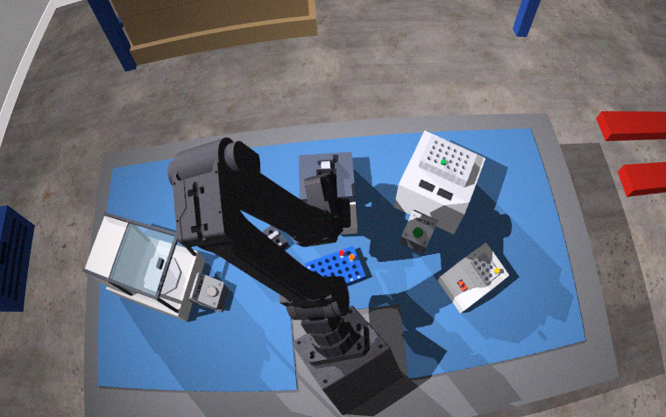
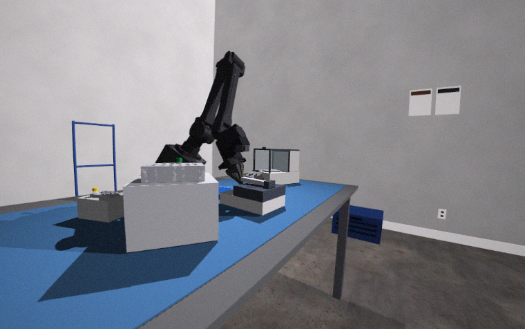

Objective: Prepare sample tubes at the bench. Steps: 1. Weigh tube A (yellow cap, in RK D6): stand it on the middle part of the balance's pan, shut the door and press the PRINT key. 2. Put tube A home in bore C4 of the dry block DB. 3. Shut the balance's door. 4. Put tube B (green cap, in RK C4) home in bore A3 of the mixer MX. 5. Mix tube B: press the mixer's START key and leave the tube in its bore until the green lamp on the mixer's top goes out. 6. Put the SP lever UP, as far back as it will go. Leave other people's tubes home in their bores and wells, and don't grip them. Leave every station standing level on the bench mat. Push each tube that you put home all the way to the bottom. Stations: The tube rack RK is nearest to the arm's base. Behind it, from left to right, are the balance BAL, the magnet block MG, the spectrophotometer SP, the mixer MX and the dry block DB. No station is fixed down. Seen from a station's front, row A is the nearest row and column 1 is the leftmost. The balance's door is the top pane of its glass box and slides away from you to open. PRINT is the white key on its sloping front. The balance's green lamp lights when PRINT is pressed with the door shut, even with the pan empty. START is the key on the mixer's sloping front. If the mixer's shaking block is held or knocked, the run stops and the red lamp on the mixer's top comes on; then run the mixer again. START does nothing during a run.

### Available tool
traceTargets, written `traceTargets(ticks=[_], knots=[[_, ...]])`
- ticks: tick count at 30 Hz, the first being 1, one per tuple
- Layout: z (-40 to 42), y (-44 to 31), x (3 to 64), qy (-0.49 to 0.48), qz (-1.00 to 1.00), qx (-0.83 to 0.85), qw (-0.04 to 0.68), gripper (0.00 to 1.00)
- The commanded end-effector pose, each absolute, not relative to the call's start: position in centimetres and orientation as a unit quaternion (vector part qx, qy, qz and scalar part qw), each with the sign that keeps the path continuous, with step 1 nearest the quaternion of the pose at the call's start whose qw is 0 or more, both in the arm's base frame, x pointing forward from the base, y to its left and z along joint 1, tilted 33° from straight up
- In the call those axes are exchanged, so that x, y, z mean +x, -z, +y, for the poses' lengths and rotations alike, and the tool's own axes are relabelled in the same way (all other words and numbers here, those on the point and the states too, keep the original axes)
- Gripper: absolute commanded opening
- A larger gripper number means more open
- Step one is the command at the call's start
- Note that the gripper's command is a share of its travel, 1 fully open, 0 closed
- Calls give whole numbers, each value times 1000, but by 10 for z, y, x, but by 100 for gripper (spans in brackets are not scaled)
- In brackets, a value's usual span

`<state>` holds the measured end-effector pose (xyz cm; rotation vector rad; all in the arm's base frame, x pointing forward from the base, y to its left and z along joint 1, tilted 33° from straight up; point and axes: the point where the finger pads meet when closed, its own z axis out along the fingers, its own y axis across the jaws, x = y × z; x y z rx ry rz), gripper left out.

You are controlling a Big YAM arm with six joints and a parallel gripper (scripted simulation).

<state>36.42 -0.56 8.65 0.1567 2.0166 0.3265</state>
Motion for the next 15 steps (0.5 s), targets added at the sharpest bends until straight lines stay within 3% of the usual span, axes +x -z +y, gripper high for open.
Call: traceTargets(ticks=[1,15], knots=[[-28,-143,407,-112,803,63,582,0],[-29,-143,406,-113,803,64,582,0]])
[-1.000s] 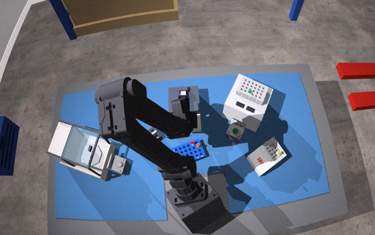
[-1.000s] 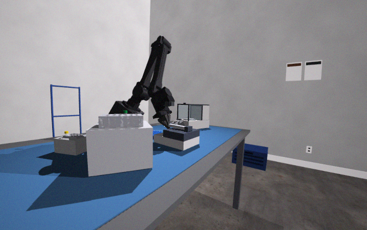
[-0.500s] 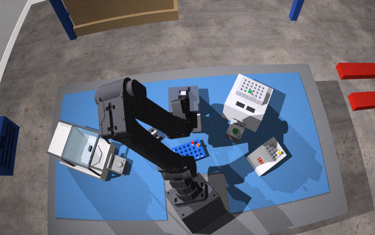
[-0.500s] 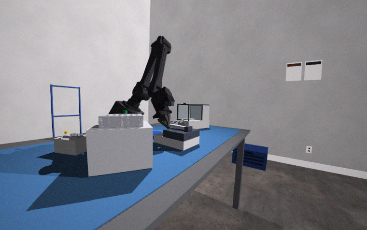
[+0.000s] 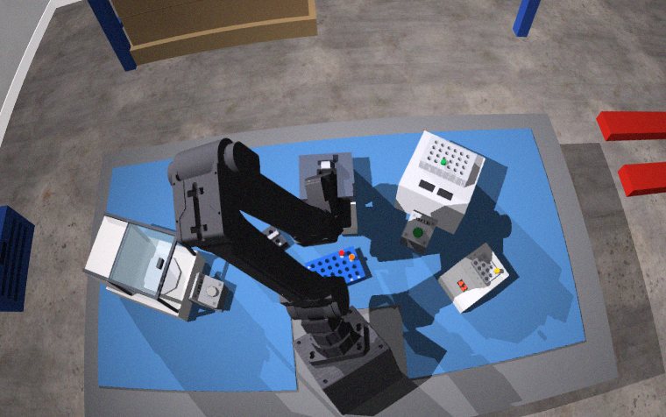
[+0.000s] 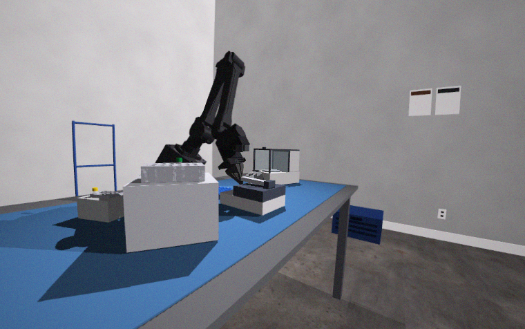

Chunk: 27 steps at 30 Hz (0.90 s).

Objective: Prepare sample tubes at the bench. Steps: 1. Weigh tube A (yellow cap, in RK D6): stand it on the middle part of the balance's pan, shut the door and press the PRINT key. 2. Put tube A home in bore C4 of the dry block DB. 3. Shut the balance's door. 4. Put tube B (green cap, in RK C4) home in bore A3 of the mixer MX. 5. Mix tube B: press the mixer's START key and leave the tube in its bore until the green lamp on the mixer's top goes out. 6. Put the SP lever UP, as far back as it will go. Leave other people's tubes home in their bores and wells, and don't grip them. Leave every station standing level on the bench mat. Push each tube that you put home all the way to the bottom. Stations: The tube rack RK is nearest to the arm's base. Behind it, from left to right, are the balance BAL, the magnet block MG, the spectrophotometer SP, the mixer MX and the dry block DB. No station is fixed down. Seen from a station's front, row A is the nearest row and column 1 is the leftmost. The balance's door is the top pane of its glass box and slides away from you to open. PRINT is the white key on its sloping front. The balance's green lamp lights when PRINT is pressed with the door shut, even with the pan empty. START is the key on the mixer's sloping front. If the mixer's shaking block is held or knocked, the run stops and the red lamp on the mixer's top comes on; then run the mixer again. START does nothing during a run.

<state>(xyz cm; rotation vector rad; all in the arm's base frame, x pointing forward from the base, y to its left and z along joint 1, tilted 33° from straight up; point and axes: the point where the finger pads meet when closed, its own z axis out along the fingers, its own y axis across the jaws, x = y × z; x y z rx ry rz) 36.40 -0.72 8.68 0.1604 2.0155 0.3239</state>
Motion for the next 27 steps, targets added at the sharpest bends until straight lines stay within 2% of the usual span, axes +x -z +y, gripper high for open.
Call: traceTargets(ticks=[1,27], knots=[[-29,-150,406,-111,799,61,588,0],[-29,-143,402,-114,806,66,577,0]])
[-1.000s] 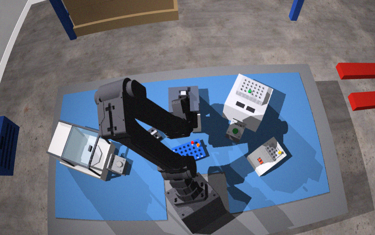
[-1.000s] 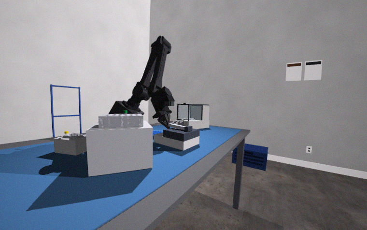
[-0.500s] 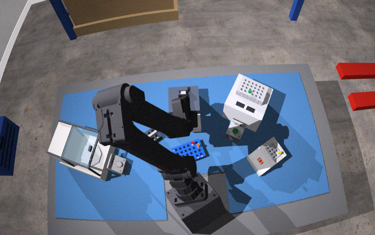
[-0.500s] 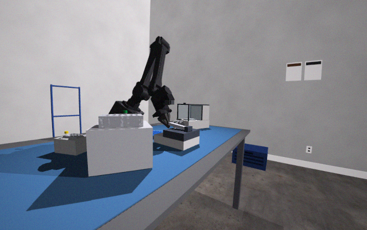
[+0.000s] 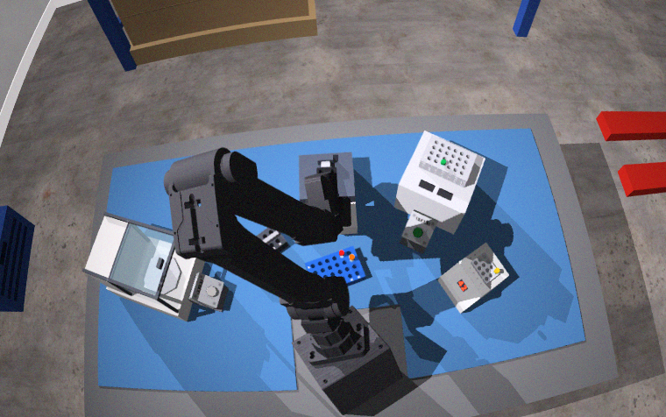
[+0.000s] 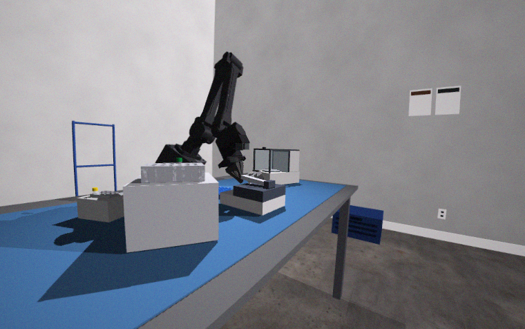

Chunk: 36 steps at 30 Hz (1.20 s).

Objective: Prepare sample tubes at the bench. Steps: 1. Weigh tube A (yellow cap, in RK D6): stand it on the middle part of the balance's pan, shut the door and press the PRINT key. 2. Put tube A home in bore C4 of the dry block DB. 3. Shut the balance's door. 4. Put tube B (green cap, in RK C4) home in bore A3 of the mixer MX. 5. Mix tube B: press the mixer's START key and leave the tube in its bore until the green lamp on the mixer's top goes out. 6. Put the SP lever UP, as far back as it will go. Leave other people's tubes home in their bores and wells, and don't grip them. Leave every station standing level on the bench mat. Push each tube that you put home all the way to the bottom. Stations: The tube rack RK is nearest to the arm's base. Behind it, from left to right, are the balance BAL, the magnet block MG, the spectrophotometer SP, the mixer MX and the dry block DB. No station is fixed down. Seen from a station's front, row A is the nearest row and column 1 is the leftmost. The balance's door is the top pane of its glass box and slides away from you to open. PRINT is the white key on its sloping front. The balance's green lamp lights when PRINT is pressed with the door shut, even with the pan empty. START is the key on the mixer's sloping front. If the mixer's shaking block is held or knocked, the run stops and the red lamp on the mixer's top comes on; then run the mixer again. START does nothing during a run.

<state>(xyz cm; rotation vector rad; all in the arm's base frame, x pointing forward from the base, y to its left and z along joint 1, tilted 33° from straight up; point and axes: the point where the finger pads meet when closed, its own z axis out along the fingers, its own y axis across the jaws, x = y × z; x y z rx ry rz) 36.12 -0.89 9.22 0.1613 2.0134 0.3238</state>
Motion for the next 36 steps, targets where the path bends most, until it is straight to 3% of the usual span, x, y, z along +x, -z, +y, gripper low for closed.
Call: traceTargets(ticks=[1,36], knots=[[-29,-143,402,-114,806,66,577,0],[-32,-155,397,-115,805,67,578,0]])
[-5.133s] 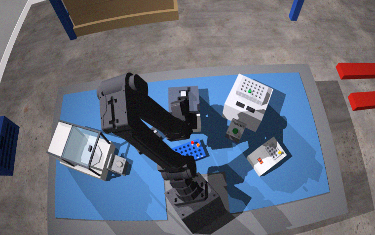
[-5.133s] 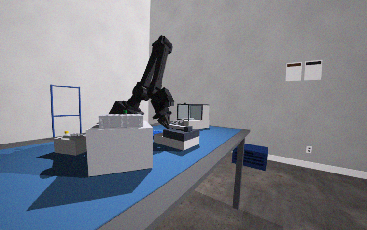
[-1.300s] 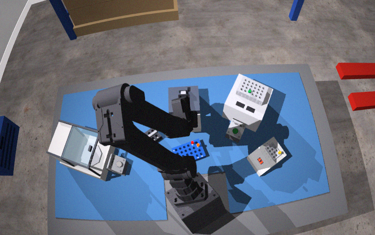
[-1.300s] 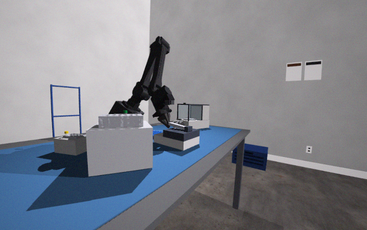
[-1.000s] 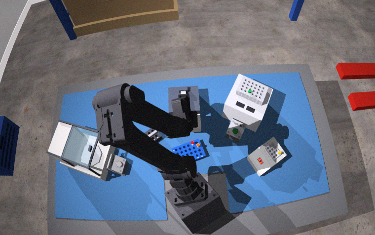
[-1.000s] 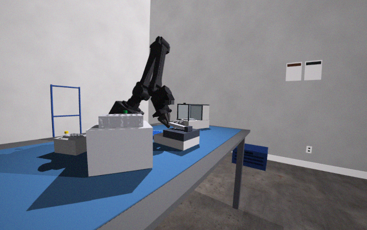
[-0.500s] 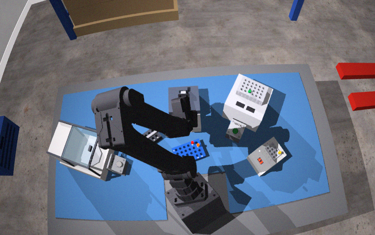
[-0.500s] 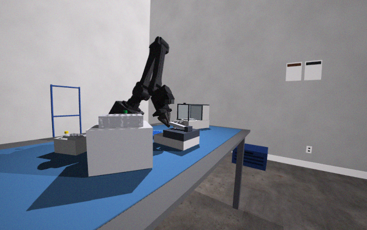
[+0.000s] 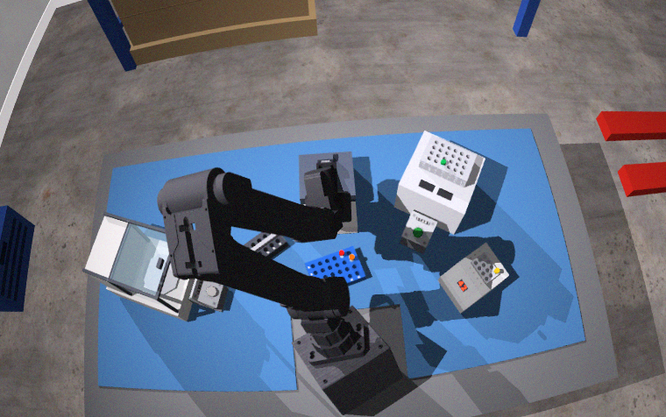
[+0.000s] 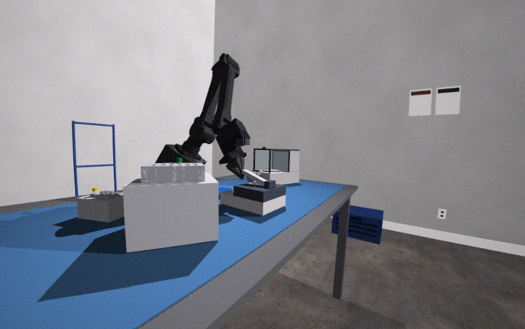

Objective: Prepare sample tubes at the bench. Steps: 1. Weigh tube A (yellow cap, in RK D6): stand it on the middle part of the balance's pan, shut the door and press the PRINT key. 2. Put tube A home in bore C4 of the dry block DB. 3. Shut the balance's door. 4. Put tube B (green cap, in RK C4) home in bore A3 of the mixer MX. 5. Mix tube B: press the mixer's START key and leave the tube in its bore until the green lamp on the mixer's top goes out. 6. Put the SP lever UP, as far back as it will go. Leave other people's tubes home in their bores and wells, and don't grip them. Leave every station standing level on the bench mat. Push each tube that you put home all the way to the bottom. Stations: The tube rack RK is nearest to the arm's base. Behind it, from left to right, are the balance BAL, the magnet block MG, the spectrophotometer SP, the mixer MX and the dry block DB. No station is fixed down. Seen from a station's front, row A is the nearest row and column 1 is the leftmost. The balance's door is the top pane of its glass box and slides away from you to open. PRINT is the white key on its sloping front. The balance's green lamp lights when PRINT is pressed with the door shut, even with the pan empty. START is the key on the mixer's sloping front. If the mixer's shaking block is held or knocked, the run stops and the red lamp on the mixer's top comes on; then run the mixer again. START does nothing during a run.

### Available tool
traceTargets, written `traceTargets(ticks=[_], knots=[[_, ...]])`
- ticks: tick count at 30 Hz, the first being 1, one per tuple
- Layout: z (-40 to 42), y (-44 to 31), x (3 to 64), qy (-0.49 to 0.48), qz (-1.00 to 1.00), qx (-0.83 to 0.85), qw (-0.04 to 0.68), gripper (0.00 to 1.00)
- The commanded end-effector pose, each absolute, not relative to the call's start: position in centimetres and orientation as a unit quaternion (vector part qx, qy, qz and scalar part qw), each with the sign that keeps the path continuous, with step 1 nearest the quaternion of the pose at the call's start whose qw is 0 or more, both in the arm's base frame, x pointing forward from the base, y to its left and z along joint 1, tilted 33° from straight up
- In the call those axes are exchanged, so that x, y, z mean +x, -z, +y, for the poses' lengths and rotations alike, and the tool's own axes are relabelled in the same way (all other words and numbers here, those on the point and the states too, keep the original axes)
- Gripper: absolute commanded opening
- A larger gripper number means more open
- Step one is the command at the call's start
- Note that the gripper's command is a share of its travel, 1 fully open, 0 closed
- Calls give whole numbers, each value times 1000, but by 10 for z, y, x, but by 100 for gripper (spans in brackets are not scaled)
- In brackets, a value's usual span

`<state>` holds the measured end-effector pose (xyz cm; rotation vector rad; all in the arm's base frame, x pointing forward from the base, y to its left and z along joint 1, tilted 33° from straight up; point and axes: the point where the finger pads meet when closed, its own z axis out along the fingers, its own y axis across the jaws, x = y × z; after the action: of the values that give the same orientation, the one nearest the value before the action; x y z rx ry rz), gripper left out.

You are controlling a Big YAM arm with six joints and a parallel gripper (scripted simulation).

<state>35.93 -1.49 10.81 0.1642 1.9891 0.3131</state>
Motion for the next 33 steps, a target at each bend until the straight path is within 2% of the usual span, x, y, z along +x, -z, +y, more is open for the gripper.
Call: traceTargets(ticks=[1,33], knots=[[-30,-155,397,-116,805,66,578,0],[-31,-166,394,-114,802,65,582,0]])
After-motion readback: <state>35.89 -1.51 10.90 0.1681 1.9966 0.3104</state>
